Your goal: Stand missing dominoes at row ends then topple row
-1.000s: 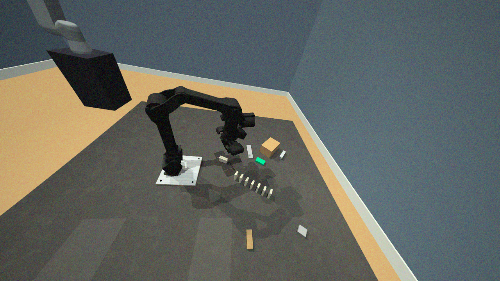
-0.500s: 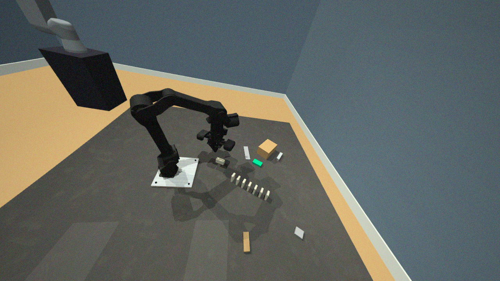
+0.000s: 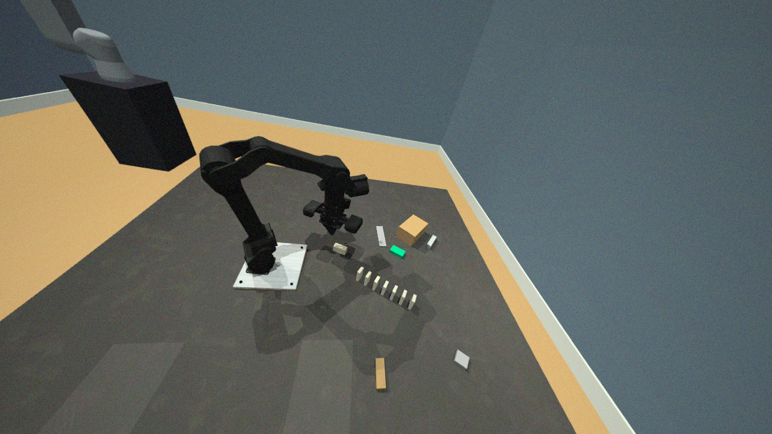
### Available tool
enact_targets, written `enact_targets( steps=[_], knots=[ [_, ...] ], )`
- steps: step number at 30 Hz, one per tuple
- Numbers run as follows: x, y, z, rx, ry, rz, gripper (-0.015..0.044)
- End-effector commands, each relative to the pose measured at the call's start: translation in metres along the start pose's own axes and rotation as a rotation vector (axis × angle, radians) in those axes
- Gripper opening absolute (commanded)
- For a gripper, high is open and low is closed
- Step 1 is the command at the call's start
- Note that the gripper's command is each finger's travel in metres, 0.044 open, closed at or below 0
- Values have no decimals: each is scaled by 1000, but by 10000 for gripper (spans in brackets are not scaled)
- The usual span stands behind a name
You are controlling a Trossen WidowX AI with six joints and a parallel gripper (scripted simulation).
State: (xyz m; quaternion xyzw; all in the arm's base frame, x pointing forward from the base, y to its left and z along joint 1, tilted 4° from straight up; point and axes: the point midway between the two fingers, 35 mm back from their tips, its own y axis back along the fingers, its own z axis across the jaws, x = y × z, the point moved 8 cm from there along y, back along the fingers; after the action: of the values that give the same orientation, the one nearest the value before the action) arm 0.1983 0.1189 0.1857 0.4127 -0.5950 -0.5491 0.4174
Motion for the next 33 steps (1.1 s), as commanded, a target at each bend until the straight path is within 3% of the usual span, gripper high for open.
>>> enact_targets(
  steps=[1,24,30,33],
  knots=[
    [0,0,0,-1,5,-3,0],
    [0,-2,0,-1,5,-3,0],
    [-1,-72,6,-1,5,-3,0],
    [0,-80,7,-1,5,-2,0]
  ],
)
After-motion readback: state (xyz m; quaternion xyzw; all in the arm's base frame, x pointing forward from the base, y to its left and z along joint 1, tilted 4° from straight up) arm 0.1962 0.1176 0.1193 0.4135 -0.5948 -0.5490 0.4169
